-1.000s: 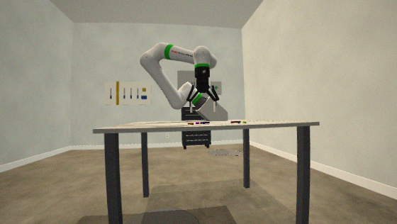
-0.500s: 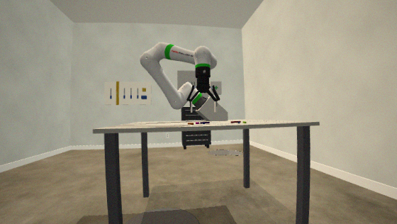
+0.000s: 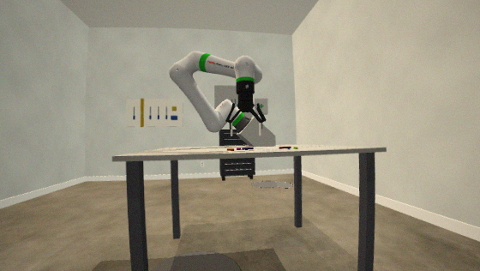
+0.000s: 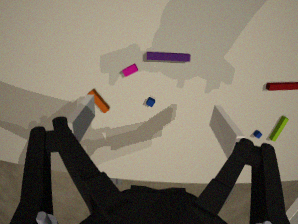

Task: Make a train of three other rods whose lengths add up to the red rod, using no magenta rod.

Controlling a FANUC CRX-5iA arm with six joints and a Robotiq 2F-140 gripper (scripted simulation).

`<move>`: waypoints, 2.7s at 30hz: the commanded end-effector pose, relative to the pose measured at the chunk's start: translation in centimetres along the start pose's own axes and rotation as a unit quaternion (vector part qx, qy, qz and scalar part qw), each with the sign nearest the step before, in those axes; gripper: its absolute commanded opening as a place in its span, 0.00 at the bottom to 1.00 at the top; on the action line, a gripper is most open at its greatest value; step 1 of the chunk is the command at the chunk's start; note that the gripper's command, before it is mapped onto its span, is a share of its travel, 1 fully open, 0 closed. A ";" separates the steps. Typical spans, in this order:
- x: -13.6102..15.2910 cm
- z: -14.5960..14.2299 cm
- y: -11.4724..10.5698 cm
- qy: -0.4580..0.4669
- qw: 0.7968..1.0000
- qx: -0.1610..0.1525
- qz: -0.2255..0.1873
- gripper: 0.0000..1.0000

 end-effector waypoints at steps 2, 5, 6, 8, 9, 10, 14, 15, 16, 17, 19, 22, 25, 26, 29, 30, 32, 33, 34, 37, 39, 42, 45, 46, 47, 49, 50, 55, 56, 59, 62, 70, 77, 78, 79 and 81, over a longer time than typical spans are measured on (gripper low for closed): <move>0.0 0.0 0.0 0.000 1.000 0.000 0.000 1.00; 0.0 0.0 0.0 0.000 1.000 0.000 0.000 1.00; 0.0 0.0 0.0 0.000 1.000 0.000 0.000 1.00; 0.0 0.0 0.0 0.000 1.000 0.000 0.000 1.00; 0.0 0.0 0.0 0.000 1.000 0.000 0.000 1.00; 0.0 0.0 0.0 0.000 1.000 0.000 0.000 1.00; 0.0 0.0 0.0 0.000 1.000 0.000 0.000 1.00; 0.0 0.0 0.0 0.000 1.000 0.000 0.000 1.00; 0.0 0.0 0.0 0.000 1.000 0.000 0.000 1.00; 0.0 0.0 0.0 0.000 1.000 0.000 0.000 1.00; 0.0 0.0 0.0 0.000 1.000 0.000 0.000 1.00; 0.0 0.0 0.0 0.000 1.000 0.000 0.000 1.00; 0.0 0.0 0.0 0.000 1.000 0.000 0.000 1.00; 0.0 0.0 0.0 0.000 1.000 0.000 0.000 1.00; 0.0 0.0 0.0 0.000 1.000 0.000 0.000 1.00; 0.0 0.0 0.0 0.000 1.000 0.000 0.000 1.00; 0.0 0.0 0.0 0.000 1.000 0.000 0.000 1.00; 0.0 0.0 0.0 0.000 1.000 0.000 0.000 1.00; 0.0 0.0 0.0 0.000 1.000 0.000 0.000 1.00; 0.0 0.0 0.0 0.000 1.000 0.000 0.000 1.00; 0.0 0.0 0.0 0.000 1.000 0.000 0.000 1.00; 0.0 0.0 0.0 0.000 1.000 0.000 0.000 1.00; 0.0 0.0 0.0 0.000 1.000 0.000 0.000 1.00; 0.0 0.0 0.0 0.000 1.000 0.000 0.000 1.00; 0.0 0.0 0.0 0.000 1.000 0.000 0.000 1.00; 0.0 0.0 0.0 0.000 1.000 0.000 0.000 1.00; 0.0 0.0 0.0 0.000 1.000 0.000 0.000 1.00; 0.0 0.0 0.0 0.000 1.000 0.000 0.000 1.00; 0.0 0.0 0.0 0.000 1.000 0.000 0.000 1.00; 0.0 0.1 0.0 -0.006 1.000 0.000 0.000 1.00; 0.0 0.2 0.0 -0.029 1.000 0.000 0.000 1.00; 0.2 1.2 -0.1 -0.157 0.988 0.001 0.000 1.00; 0.2 1.9 -0.1 -0.246 0.969 0.001 -0.001 1.00; 0.2 2.0 -0.1 -0.259 0.966 0.001 -0.001 1.00; 0.2 2.1 -0.1 -0.273 0.962 0.001 -0.001 1.00; 0.3 2.4 -0.1 -0.299 0.954 0.001 -0.001 1.00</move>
Point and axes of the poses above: the point where the finger pads meet when closed, its own y axis out along the fingers, its own z axis across the jaws, x = y × z, the point moved 1 cm from there along -y, back along the fingers, and after that the axes turned 1 degree about -y, right-handed, at the moved point
